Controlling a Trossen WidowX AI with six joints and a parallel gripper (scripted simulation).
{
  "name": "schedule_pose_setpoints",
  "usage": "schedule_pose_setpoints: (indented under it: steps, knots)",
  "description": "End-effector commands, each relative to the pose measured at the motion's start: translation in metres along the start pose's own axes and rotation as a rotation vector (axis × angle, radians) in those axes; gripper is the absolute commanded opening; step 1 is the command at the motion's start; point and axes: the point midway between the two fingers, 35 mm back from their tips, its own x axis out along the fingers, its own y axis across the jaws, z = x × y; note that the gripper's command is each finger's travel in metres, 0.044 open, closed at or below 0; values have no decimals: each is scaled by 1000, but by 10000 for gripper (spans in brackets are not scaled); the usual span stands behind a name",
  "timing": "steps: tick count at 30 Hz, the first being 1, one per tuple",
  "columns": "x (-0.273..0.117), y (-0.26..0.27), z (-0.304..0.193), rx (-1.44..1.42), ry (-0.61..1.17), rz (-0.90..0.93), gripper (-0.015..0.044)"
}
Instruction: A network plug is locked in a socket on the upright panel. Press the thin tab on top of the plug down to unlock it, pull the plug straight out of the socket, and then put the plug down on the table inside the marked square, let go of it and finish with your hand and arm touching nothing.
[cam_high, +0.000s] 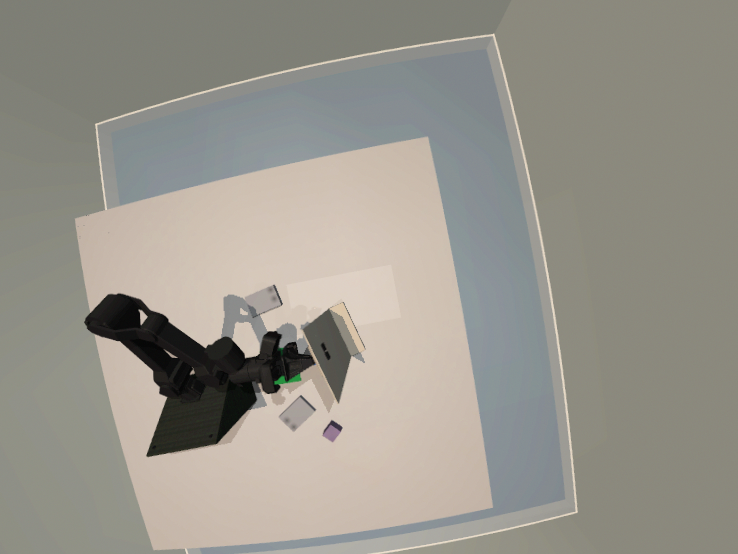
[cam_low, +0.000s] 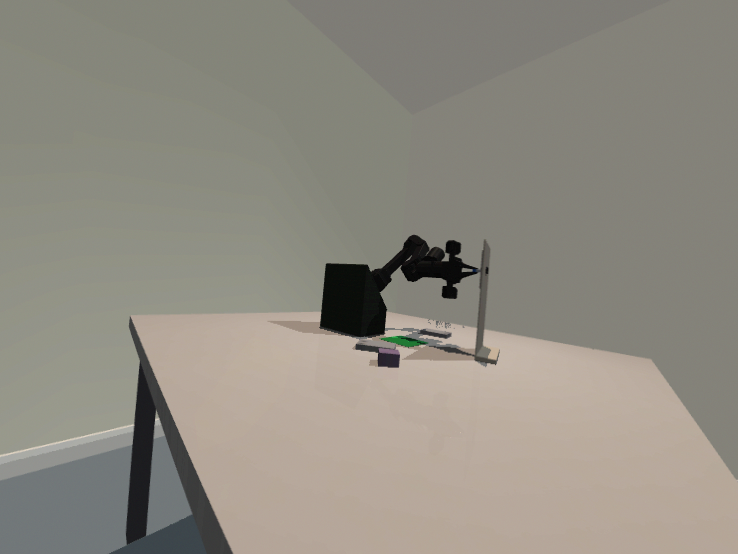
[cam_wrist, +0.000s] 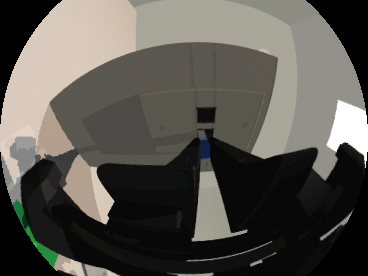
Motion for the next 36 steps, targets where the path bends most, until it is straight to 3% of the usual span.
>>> schedule_pose_setpoints:
  steps: [1, 36]
  knots:
    - [-4, 0, -1, 2, 1, 1, 0]
    - [-25, 0, -10, 2, 2, 1, 0]
